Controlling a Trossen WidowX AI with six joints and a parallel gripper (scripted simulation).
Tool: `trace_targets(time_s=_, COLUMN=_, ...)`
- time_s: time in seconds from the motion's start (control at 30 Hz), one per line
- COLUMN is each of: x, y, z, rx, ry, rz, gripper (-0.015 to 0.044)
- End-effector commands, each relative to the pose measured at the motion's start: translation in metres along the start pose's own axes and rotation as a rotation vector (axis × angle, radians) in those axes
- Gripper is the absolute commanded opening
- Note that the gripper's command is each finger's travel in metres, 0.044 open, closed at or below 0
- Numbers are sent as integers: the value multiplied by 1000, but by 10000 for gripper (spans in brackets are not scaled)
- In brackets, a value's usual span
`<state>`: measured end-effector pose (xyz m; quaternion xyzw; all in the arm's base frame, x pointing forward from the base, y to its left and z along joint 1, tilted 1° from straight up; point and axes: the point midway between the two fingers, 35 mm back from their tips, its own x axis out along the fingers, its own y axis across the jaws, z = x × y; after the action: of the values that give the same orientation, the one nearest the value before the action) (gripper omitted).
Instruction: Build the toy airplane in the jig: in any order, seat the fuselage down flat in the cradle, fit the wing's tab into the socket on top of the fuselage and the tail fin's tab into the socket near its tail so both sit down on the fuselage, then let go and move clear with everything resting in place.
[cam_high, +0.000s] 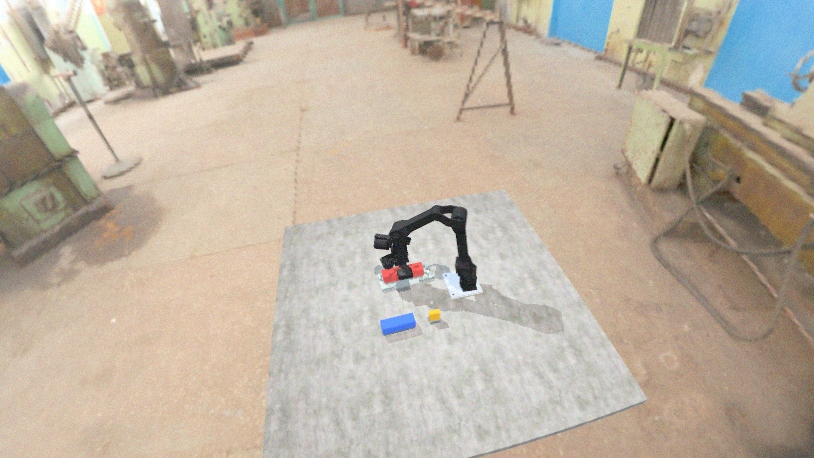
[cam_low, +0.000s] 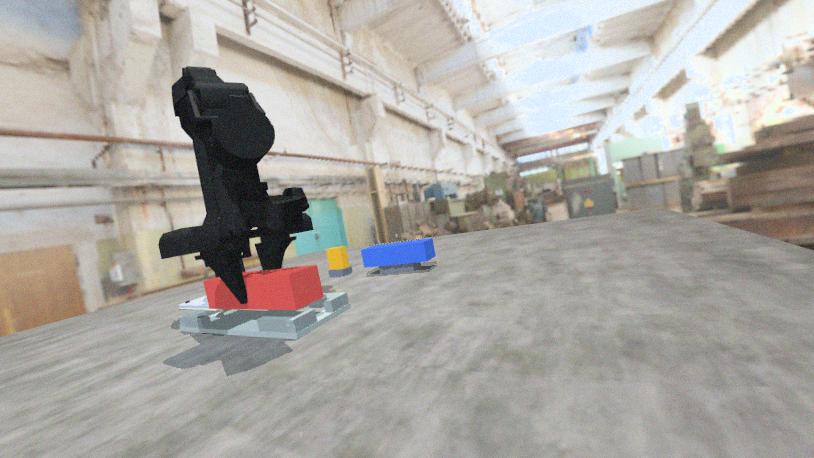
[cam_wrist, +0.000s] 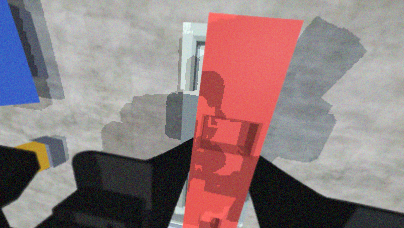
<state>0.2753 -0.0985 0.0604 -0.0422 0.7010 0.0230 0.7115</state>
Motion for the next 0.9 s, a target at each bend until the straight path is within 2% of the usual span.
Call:
trace_targets(time_s=0.0, x=0, y=0, z=0, rx=0, ry=0, rz=0, gripper=191)
trace_targets(time_s=0.13, x=0, y=0, z=0, rx=0, ry=0, rz=0, gripper=164)
trace_targets(time_s=0.3, x=0, y=0, z=0, rx=0, ry=0, rz=0, gripper=33)
trace_targets(time_s=0.8, x=0, y=0, z=0, rx=0, ry=0, rz=0, gripper=426)
trace_targets(time_s=0.87, x=0, y=0, z=0, rx=0, ry=0, rz=0, gripper=440)
